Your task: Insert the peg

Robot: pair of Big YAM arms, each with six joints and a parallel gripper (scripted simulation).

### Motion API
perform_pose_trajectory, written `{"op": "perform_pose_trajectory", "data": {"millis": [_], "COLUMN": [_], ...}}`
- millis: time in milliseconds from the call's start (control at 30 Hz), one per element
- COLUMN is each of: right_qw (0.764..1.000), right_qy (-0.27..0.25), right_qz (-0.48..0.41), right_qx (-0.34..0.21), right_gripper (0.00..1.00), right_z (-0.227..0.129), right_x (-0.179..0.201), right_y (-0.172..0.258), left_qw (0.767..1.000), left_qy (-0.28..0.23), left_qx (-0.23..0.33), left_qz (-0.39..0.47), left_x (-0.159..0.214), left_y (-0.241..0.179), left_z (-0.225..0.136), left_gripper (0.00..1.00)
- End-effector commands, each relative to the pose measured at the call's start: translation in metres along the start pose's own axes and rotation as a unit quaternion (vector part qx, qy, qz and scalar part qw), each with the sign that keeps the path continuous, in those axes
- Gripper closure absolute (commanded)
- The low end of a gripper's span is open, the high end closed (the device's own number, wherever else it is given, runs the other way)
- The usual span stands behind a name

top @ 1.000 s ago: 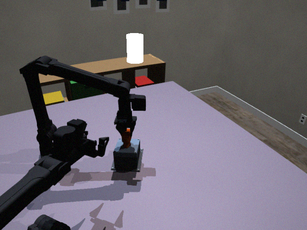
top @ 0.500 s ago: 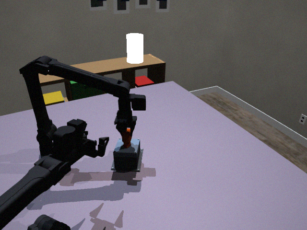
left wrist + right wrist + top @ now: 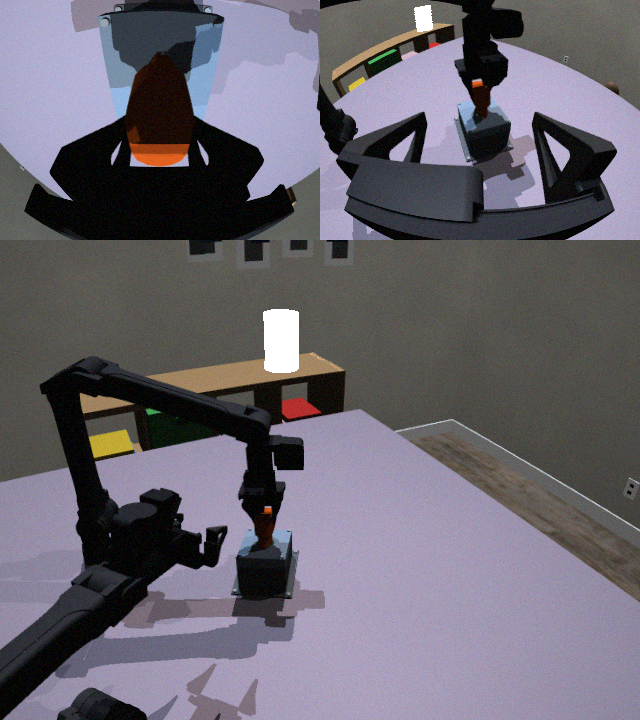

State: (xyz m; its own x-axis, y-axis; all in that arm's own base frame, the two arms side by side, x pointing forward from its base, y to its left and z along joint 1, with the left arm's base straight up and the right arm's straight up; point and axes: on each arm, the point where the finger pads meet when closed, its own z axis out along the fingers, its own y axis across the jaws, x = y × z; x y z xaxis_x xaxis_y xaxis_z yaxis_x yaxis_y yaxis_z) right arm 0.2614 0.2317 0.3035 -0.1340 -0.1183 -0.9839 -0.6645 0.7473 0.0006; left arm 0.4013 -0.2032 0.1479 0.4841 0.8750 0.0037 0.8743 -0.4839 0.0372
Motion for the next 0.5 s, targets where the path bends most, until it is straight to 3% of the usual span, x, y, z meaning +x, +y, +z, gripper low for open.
{"op": "perform_pose_trajectory", "data": {"millis": [0, 467], "right_qw": [1.0, 1.0], "right_qy": [-0.014, -0.014], "right_qz": [0.001, 0.001], "right_qx": [0.005, 0.005], "right_gripper": [0.0, 0.0], "right_z": [0.001, 0.001], "right_x": [-0.019, -0.019], "right_y": [-0.003, -0.003], "left_qw": [1.0, 1.0], "left_qy": [-0.001, -0.001], "left_qx": [0.008, 0.011], "left_qz": [-0.003, -0.006], "left_x": [0.0, -0.008], "left_y": [-0.002, -0.004], "left_z": [0.013, 0.045], "left_gripper": [0.6, 0.6]}}
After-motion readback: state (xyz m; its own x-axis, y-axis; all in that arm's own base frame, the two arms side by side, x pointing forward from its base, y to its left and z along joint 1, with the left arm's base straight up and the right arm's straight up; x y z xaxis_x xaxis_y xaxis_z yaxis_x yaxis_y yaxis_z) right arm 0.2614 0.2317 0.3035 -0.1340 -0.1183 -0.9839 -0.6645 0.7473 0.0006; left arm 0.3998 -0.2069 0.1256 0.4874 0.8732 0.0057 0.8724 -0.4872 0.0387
